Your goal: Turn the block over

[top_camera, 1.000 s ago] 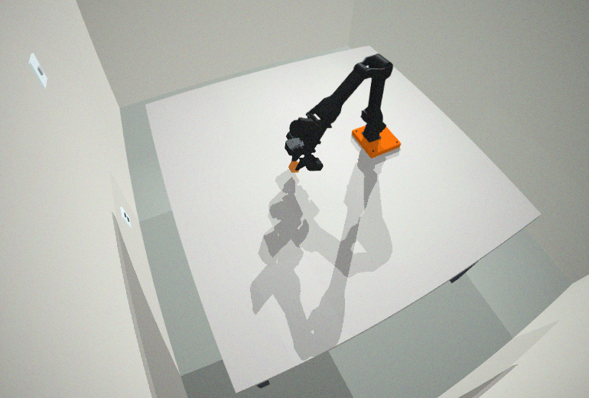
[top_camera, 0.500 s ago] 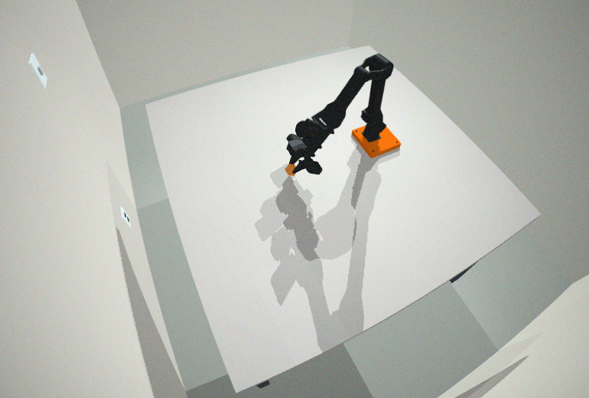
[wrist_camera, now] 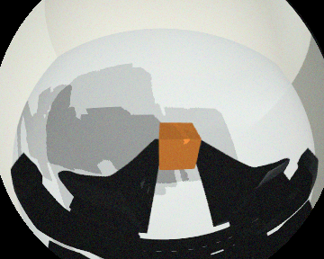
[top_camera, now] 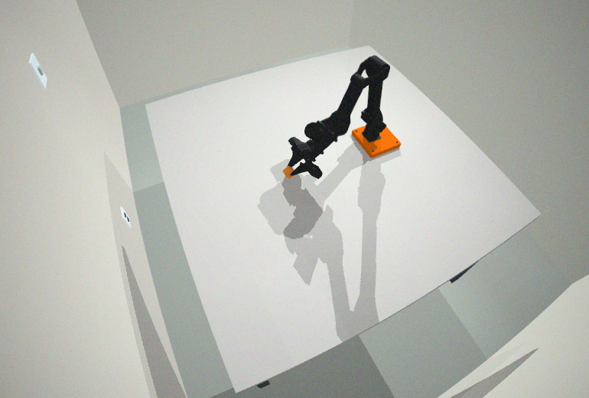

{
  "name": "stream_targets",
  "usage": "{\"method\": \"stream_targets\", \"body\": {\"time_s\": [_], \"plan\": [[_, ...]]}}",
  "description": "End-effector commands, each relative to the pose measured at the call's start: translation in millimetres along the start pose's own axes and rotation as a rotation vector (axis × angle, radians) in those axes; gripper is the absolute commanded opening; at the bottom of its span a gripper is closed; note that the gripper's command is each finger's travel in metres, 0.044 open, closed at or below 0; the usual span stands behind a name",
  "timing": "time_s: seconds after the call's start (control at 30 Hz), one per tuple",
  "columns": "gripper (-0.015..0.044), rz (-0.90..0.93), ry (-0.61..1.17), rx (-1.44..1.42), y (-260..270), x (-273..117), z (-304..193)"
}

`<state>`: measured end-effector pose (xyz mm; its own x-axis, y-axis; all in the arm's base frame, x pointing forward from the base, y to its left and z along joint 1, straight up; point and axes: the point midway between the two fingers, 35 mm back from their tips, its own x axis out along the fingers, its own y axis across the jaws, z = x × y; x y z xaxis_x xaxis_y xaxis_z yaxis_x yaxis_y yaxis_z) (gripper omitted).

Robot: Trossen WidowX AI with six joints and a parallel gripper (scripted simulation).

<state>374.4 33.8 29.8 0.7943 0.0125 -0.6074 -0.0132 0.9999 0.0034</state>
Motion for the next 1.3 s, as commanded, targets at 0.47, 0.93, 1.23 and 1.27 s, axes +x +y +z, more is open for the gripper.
{"method": "stream_targets", "body": {"time_s": [0.47,0.93,1.23,1.27], "plan": [[0.0,-0.007,-0.184,-0.002,-3,-13,-12],[0.0053,-0.007,-0.184,-0.002,-3,-13,-12],[0.0289,-0.007,-0.184,-0.002,-3,-13,-12],[0.0315,-0.007,-0.184,-0.002,-3,-13,-12]]}}
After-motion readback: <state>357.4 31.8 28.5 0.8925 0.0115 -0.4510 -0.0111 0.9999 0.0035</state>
